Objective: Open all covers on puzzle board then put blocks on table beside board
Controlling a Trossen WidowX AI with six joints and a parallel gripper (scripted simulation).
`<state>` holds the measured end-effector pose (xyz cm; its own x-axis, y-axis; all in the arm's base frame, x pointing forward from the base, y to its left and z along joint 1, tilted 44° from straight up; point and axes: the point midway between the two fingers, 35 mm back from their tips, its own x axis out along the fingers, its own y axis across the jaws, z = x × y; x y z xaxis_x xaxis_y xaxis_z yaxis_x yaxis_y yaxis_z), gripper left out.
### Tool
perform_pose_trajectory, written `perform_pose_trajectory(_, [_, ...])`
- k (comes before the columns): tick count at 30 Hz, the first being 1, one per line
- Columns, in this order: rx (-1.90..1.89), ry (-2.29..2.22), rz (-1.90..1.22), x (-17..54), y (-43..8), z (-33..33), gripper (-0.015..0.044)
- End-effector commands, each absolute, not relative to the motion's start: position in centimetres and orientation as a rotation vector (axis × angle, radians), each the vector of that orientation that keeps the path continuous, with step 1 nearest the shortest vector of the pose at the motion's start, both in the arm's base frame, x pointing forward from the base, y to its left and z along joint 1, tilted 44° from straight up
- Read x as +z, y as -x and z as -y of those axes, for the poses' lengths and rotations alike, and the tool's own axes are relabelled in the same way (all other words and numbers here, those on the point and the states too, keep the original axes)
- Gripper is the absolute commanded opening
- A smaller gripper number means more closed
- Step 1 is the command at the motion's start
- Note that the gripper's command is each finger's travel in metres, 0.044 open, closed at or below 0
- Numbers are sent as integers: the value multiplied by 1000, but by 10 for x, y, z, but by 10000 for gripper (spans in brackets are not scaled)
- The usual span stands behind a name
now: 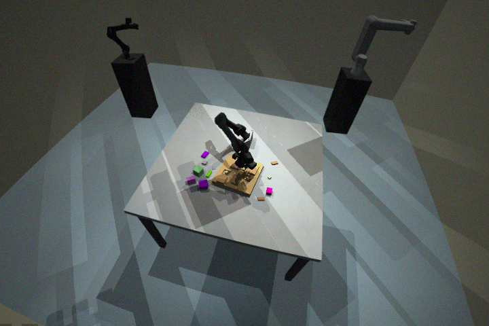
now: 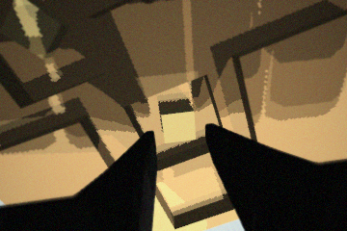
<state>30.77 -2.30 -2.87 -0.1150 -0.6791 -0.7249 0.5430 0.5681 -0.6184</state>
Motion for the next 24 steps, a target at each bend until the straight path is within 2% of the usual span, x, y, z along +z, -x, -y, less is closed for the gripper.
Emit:
perform_pose_trajectory(1, [-1042, 140, -1327, -32, -307, 26, 144])
perform_pose_trajectory(21, [-1042, 140, -1327, -40, -305, 34, 144])
perform_pose_trajectory(24, [-1043, 131, -1327, -39, -306, 32, 124])
